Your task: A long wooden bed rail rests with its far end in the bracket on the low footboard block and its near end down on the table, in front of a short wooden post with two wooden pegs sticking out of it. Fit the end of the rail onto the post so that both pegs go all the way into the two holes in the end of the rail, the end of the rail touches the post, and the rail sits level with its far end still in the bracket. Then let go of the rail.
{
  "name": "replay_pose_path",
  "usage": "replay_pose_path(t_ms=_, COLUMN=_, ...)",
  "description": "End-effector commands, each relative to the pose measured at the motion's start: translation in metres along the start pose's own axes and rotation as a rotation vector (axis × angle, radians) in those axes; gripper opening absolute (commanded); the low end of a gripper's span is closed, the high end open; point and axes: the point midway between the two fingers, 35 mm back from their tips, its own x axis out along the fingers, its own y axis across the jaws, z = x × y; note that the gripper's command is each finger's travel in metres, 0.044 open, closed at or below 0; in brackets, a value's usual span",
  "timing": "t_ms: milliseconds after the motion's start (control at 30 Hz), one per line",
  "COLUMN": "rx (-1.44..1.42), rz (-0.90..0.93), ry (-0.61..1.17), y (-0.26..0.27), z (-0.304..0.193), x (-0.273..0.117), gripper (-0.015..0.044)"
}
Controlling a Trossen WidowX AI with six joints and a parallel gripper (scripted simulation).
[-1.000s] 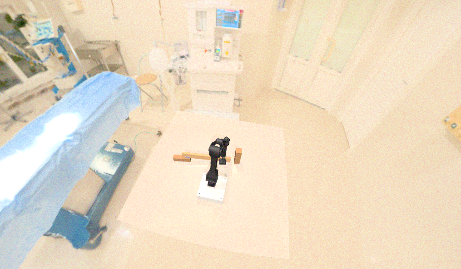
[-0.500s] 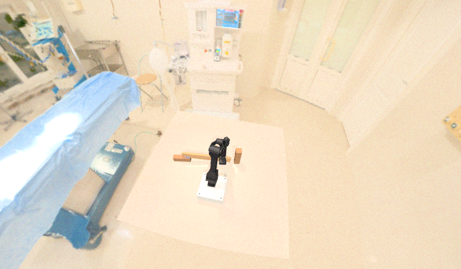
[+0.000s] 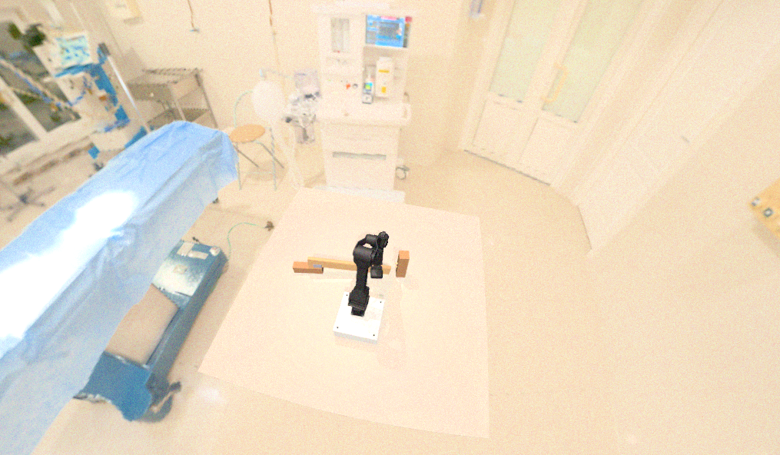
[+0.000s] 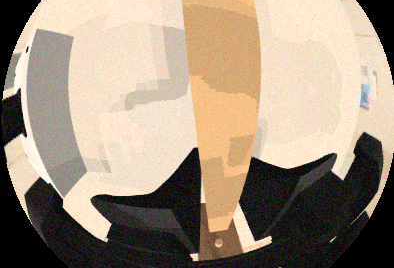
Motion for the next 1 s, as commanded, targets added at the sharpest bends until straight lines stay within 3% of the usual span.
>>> replay_pose_path(t_ms=0, rx=0.0, rz=0.002, ry=0.004, y=0.0, z=0.0, x=-0.002, gripper=0.0)
replay_pose_path(t_ms=967, rx=0.0, rz=0.001, ry=0.004, y=-0.002, z=0.0, x=-0.017, gripper=0.0)
